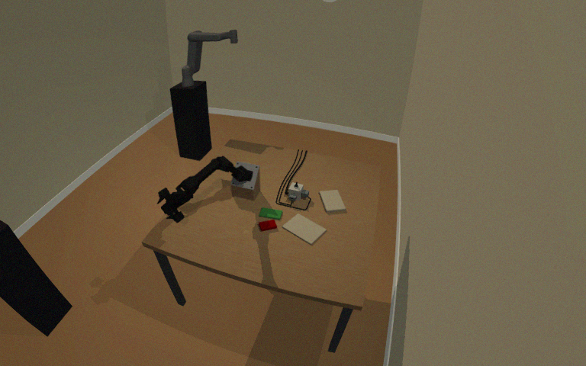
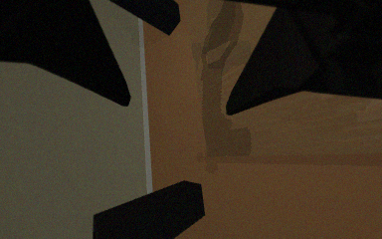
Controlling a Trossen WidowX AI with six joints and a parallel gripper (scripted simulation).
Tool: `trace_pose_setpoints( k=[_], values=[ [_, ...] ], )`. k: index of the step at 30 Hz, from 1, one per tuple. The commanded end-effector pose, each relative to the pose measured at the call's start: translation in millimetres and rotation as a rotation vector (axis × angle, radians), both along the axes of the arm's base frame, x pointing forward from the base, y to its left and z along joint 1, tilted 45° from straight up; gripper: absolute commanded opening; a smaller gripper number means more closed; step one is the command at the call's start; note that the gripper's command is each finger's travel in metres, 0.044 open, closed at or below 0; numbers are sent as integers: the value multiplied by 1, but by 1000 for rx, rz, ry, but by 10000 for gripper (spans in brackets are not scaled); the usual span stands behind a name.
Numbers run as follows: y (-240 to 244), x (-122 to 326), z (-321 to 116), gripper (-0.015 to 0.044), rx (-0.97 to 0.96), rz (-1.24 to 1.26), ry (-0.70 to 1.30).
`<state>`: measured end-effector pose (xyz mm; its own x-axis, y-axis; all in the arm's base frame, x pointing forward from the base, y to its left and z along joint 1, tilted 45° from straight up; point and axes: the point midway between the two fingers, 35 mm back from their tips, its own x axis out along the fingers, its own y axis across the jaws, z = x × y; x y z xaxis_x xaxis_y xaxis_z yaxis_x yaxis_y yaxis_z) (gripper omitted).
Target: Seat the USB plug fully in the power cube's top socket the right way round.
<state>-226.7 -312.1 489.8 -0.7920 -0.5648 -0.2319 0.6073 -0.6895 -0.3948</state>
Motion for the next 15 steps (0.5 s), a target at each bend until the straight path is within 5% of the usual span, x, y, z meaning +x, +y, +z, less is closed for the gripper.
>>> trace_pose_setpoints(
  k=[1, 8, 15],
  values=[
    [-43, 48, -20, 440, 66, 177, 2],
    [-106, 185, -72, 440, 221, 580, 40],
    [-113, 334, -145, 440, 463, 940, 148]
  ],
)
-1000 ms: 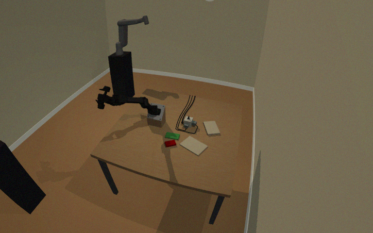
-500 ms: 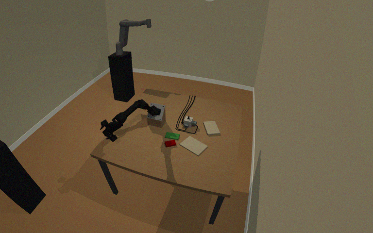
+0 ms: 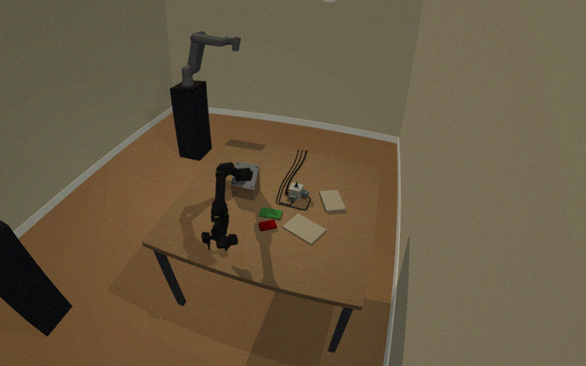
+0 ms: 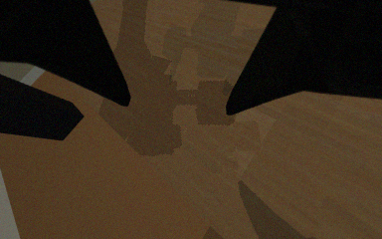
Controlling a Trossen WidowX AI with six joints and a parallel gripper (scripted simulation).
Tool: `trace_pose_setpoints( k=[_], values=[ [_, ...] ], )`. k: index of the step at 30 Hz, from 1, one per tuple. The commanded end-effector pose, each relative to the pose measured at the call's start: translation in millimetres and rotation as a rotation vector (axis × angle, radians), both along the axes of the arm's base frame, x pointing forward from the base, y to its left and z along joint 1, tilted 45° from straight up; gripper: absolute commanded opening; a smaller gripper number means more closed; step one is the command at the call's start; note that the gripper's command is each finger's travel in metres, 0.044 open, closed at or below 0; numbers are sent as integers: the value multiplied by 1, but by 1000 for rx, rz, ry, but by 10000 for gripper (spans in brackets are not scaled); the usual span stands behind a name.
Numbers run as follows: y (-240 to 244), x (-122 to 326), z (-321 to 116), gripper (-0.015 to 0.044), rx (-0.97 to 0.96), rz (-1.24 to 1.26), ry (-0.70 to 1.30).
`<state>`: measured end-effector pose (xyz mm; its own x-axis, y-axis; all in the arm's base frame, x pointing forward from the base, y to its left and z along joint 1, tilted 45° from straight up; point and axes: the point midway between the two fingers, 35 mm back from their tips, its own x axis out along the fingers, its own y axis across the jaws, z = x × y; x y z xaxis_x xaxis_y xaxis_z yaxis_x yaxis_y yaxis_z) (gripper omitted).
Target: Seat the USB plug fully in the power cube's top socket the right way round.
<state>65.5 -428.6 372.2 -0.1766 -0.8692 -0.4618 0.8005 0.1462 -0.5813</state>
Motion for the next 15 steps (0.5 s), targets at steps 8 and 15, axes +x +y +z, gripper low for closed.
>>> trace_pose_setpoints(
  k=[8, 15],
  values=[
    [67, 196, -125, 440, 294, 546, 343],
    [177, 282, -209, 440, 420, 900, 688]
  ],
)
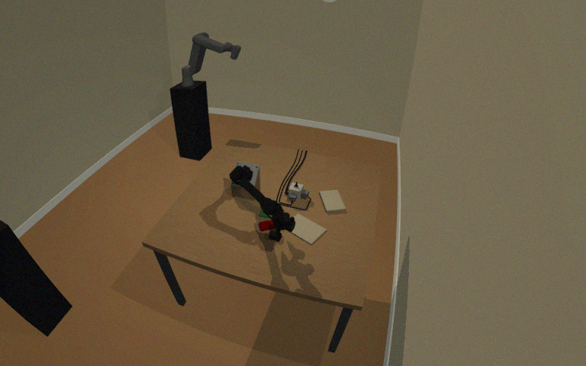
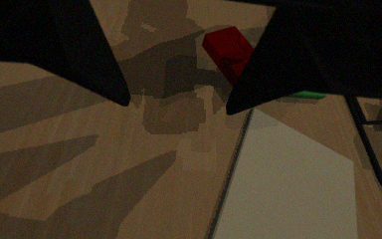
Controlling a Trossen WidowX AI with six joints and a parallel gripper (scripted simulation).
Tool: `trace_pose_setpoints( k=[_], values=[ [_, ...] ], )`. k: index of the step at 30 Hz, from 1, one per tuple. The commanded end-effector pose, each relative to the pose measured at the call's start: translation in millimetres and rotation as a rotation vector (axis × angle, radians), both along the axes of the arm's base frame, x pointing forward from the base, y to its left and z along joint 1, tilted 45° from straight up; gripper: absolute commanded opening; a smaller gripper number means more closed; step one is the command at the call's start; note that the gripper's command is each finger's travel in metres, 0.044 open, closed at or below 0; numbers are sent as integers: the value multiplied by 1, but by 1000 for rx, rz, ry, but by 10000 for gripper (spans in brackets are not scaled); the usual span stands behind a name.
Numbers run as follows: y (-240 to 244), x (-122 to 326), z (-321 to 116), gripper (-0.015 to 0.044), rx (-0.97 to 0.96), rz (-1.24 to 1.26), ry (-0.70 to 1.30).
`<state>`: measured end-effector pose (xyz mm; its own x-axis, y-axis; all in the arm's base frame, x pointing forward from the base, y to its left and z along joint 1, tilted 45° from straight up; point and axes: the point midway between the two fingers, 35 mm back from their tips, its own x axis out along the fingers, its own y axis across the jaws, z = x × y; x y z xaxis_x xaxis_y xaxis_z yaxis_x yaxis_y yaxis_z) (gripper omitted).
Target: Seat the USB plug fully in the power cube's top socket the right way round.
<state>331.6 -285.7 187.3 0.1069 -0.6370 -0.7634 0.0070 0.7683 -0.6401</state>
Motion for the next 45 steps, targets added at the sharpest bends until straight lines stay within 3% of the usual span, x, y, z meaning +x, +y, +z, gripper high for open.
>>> trace_pose_setpoints(
  k=[1, 9, 20, 45],
  values=[
    [51, 24, -35, 440, 26, 166, 151],
    [197, 48, -128, 440, 44, 602, 547],
    [356, -17, -220, 440, -147, 1147, 1115],
    [356, -23, -237, 440, -167, 1176, 1150]
  ],
)
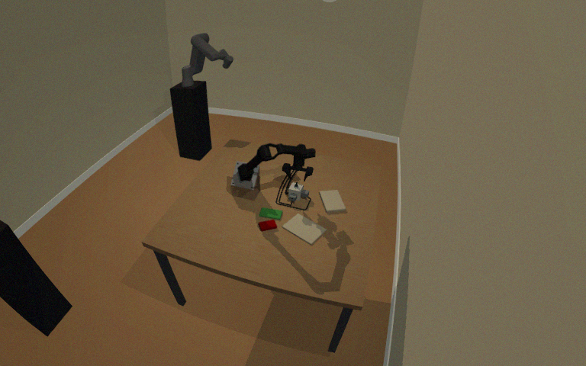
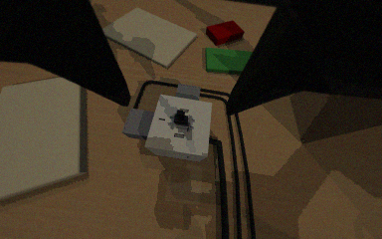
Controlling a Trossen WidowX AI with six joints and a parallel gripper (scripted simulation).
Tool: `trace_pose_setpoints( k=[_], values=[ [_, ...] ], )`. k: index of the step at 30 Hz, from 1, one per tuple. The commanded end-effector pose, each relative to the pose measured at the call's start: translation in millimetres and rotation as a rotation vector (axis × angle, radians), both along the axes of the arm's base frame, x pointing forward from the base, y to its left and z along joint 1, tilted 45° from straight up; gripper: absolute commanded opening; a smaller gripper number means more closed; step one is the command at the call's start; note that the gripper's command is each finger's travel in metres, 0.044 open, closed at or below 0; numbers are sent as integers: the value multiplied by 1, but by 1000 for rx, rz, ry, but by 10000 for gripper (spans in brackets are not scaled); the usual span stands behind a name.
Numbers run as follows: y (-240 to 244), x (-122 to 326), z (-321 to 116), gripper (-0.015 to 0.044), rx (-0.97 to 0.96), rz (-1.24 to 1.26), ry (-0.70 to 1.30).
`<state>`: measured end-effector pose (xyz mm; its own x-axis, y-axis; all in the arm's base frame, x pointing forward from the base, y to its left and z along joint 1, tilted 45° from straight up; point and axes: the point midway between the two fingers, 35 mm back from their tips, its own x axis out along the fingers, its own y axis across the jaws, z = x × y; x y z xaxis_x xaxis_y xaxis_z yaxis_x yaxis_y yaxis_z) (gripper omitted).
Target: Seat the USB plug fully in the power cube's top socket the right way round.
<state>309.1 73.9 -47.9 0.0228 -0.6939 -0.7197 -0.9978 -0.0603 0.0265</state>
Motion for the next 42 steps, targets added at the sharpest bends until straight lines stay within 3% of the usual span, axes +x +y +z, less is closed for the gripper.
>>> trace_pose_setpoints(
  k=[1, 19, 34, 42],
  values=[
    [-4, -1, -3, 440, -7, 4, 4],
    [-15, 0, -14, 440, -8, 4, 4],
    [-13, 0, -13, 46, -1, -1, 1],
    [-13, 0, -13, 0, -1, -1, 1]
  ],
)
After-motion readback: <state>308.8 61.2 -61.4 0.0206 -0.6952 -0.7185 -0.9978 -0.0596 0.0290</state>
